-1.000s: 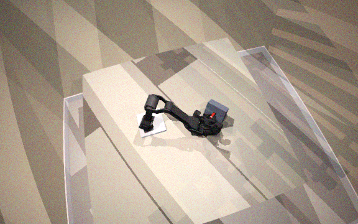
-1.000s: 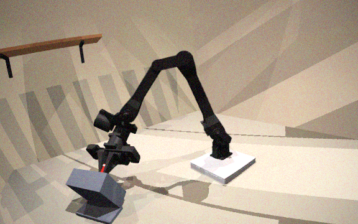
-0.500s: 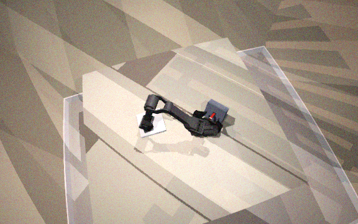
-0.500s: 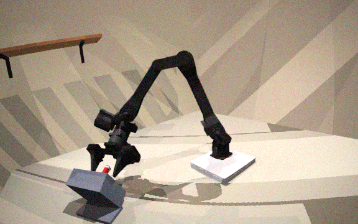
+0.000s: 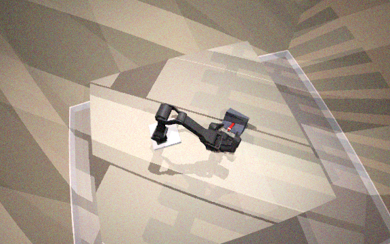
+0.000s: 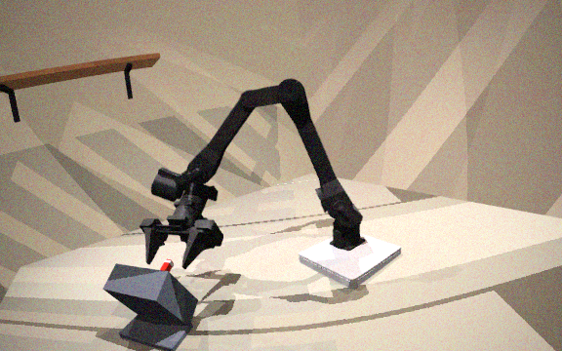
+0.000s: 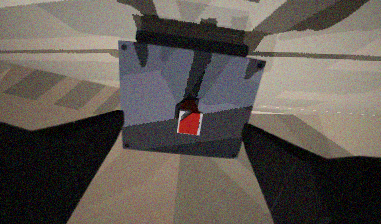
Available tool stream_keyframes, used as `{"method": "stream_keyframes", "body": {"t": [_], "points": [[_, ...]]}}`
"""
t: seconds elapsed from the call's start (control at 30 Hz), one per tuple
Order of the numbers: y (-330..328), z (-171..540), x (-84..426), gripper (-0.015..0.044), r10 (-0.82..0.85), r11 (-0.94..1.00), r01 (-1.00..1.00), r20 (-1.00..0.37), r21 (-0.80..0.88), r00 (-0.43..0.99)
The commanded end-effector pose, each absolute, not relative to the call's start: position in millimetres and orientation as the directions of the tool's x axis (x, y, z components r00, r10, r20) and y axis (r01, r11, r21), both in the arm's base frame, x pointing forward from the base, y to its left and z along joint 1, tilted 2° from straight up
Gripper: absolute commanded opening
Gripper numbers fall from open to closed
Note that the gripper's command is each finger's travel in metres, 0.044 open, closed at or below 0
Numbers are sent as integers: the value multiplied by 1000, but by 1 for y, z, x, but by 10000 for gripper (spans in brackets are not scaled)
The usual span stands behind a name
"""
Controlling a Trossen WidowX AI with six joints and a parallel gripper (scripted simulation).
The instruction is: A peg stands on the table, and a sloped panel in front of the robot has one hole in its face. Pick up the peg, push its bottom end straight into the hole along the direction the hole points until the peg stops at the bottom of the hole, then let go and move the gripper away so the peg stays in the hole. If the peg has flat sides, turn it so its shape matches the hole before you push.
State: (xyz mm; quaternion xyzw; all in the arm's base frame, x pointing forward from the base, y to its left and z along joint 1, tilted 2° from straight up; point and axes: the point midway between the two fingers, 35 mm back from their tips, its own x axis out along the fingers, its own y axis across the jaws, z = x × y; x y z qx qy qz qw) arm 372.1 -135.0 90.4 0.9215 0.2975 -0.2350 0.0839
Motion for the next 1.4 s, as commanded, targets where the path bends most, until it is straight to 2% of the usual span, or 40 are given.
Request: {"method": "stream_keyframes", "body": {"t": [0.0, 1.37], "points": [[-139, 94, 368, 440, 508, -808, 588, -483, 18, 713], [-173, 117, 324, 440, 508, -811, 585, -483, 10, 713]]}}
